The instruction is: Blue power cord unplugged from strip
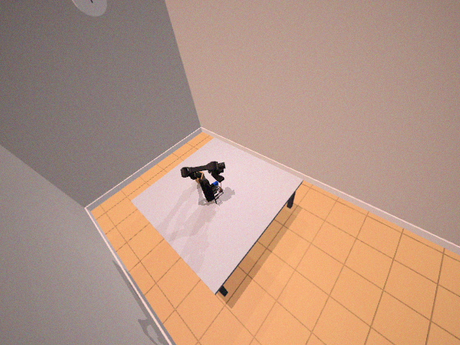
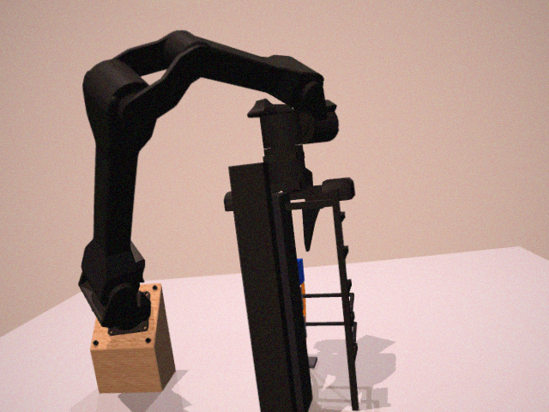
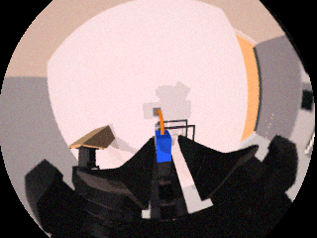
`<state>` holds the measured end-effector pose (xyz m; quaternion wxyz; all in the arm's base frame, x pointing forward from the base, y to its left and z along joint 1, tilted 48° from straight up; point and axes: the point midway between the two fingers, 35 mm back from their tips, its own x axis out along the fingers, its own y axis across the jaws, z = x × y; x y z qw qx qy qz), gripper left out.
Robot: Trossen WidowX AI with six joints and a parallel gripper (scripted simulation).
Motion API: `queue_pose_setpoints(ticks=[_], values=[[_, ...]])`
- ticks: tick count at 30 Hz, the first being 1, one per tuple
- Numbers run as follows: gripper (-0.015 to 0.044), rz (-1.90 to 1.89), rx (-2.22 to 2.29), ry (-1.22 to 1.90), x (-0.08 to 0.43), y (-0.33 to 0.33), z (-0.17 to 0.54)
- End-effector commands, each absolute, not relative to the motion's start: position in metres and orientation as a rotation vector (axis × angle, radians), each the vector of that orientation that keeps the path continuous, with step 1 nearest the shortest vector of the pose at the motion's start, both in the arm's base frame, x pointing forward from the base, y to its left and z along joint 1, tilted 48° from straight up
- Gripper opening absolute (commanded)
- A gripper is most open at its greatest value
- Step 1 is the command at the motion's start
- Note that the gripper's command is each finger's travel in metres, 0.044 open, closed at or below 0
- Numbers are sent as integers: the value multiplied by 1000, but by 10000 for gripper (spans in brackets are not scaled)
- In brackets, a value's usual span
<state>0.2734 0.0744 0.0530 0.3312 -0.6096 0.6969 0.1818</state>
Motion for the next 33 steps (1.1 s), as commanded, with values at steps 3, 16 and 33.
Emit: queue_pose_setpoints(ticks=[3, 16, 33], values=[[160, 477, -1603, 1837, 268, 64, 59], [160, 476, -1603, 1838, 263, 56, 68], [160, 476, -1603, 1838, 262, 47, 60]])
